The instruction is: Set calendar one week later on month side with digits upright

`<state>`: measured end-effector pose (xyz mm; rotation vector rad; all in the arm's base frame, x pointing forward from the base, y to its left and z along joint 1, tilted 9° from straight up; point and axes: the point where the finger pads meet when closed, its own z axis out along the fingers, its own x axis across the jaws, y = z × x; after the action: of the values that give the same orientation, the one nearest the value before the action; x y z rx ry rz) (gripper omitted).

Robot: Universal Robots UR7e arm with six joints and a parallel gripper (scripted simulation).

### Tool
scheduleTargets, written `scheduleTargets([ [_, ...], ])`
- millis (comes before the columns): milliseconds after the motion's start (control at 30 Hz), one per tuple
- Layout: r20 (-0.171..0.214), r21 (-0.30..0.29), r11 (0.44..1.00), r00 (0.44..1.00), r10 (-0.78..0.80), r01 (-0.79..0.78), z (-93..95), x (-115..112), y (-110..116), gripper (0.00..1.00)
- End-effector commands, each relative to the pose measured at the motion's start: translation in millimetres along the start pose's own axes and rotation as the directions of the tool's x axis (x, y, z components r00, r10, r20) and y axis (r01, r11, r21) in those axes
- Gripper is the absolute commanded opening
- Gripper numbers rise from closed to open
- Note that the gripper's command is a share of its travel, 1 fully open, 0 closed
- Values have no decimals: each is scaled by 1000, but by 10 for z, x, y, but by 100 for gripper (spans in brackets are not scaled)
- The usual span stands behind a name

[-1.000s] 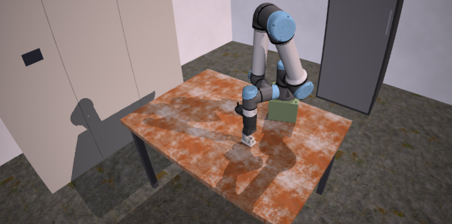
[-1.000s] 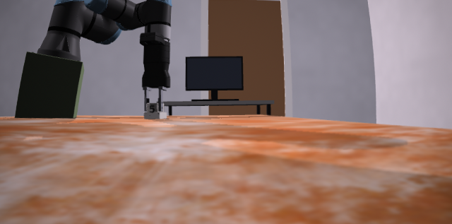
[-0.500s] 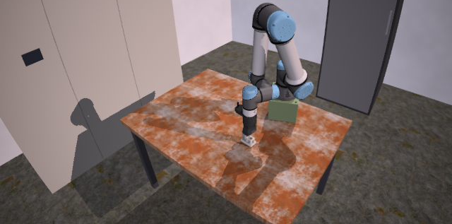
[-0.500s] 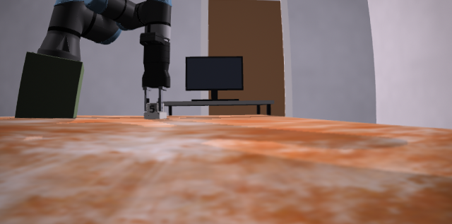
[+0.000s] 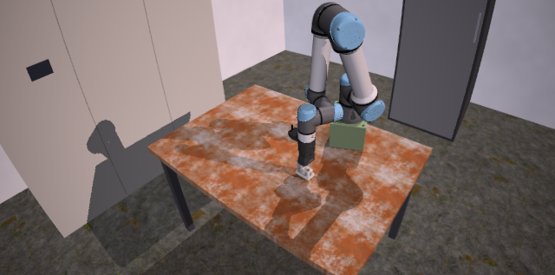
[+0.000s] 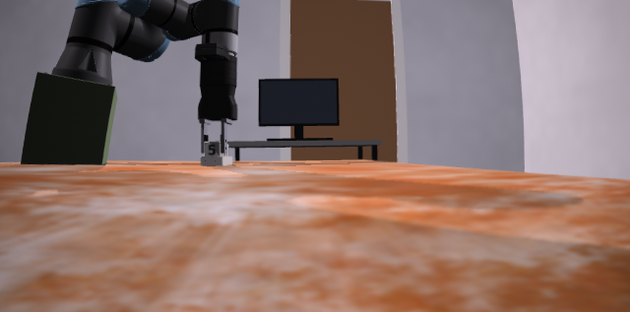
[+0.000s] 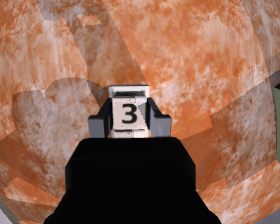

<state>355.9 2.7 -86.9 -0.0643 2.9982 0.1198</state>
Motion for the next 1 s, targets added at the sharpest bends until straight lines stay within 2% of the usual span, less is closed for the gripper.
scheduleTargets([
  [0, 1, 1, 1000, 1000, 0, 0, -62, -4, -1, 60],
  [233, 1, 1, 1000, 1000, 0, 0, -156, -4, -1, 60],
  [967, 1, 1, 1000, 1000, 0, 0, -691, -4, -1, 60],
])
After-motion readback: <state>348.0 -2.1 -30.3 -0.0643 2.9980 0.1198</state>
